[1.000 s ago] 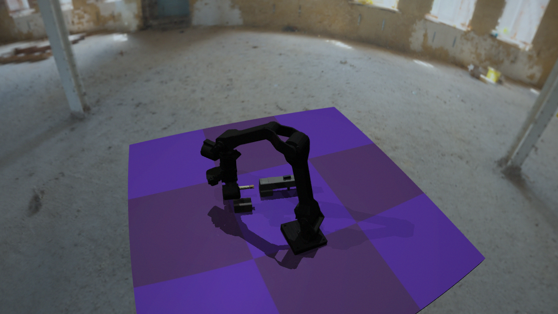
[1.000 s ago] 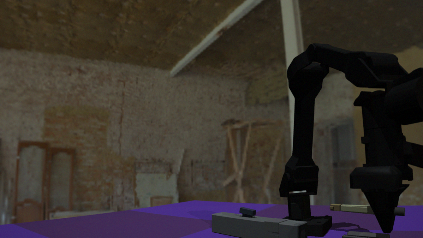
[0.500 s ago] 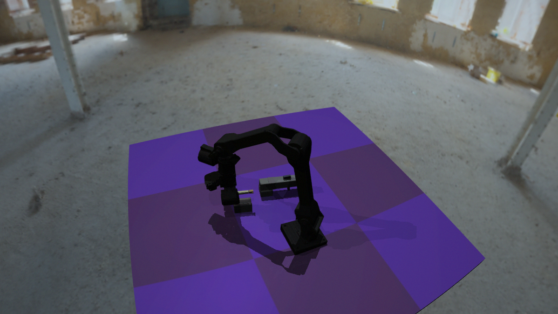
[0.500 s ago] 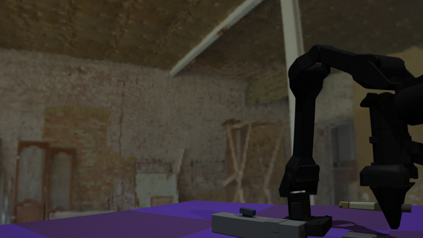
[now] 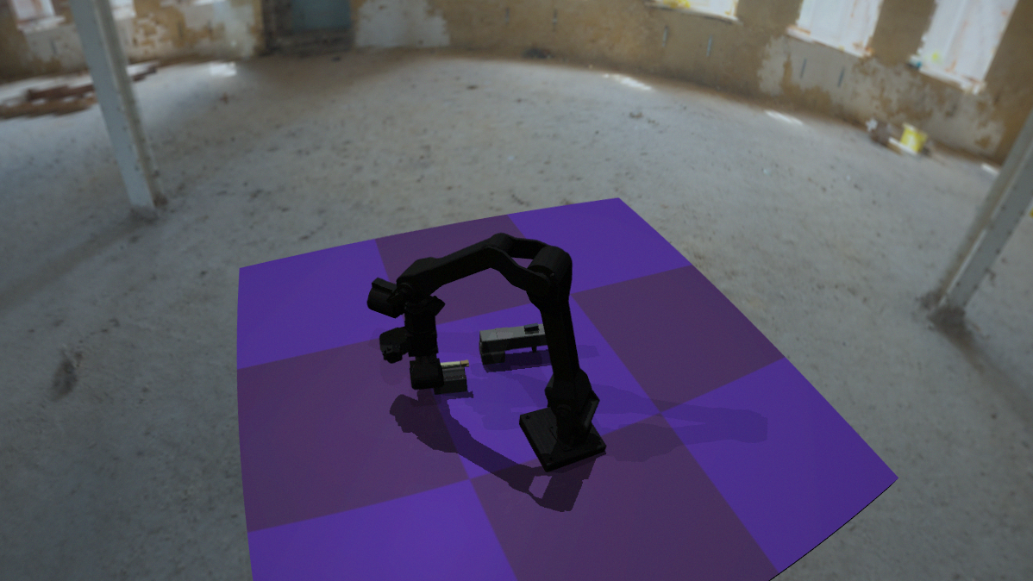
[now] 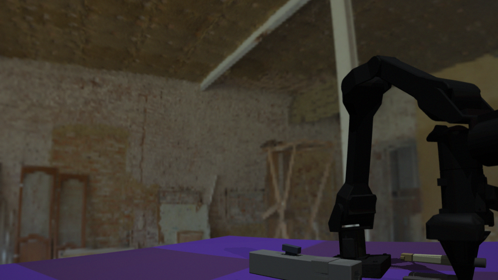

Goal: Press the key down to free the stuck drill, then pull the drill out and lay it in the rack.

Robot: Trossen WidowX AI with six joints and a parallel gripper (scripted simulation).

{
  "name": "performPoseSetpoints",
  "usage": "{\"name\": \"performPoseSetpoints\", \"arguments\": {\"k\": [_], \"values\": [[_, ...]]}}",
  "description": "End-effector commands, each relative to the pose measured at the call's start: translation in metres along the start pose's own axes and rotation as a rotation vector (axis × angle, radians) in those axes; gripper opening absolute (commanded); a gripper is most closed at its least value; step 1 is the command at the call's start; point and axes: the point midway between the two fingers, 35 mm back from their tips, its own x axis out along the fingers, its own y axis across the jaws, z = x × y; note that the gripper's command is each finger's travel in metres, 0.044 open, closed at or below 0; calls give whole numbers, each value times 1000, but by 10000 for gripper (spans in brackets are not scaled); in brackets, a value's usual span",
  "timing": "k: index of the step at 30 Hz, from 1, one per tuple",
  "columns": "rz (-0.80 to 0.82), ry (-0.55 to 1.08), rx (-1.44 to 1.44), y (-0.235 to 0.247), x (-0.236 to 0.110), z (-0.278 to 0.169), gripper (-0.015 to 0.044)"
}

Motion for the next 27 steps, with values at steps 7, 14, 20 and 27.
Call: {"name": "performPoseSetpoints", "arguments": {"k": [7,14,20,27], "values": [[0,-4,3,0,10,1,0],[0,-4,3,0,18,1,0],[0,-4,3,0,25,1,0],[0,-4,3,0,31,1,0]]}}
